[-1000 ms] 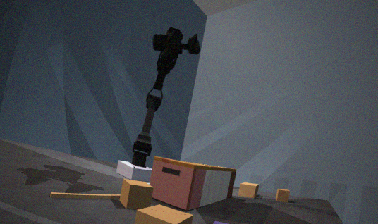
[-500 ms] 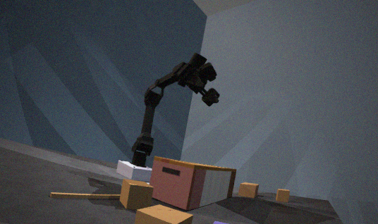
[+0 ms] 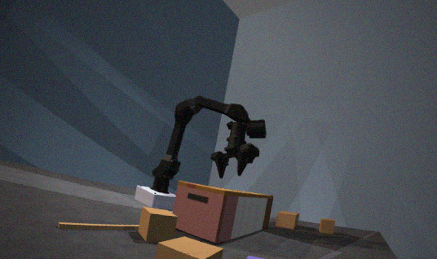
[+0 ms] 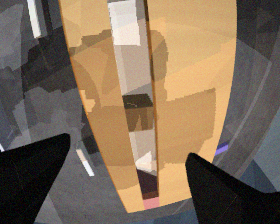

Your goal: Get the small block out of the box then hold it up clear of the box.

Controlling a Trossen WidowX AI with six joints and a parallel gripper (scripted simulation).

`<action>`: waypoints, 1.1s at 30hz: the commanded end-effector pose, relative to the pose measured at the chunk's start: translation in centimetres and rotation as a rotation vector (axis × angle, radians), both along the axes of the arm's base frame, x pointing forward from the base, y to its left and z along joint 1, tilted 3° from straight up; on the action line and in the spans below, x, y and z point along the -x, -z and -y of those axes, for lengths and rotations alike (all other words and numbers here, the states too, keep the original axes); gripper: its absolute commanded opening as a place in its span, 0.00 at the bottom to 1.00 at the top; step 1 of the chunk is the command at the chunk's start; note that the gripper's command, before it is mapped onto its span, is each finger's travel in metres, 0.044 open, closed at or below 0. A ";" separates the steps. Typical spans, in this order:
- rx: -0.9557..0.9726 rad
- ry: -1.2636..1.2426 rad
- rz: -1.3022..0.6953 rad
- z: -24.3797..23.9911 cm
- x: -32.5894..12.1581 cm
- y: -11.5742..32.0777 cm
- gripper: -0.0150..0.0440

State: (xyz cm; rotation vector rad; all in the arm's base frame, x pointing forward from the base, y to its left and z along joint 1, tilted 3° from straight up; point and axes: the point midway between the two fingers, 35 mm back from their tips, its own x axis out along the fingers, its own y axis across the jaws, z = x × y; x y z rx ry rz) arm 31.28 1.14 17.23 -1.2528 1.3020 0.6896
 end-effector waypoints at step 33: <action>0.129 -0.262 -0.215 -1.4 2.0 5.3 0.93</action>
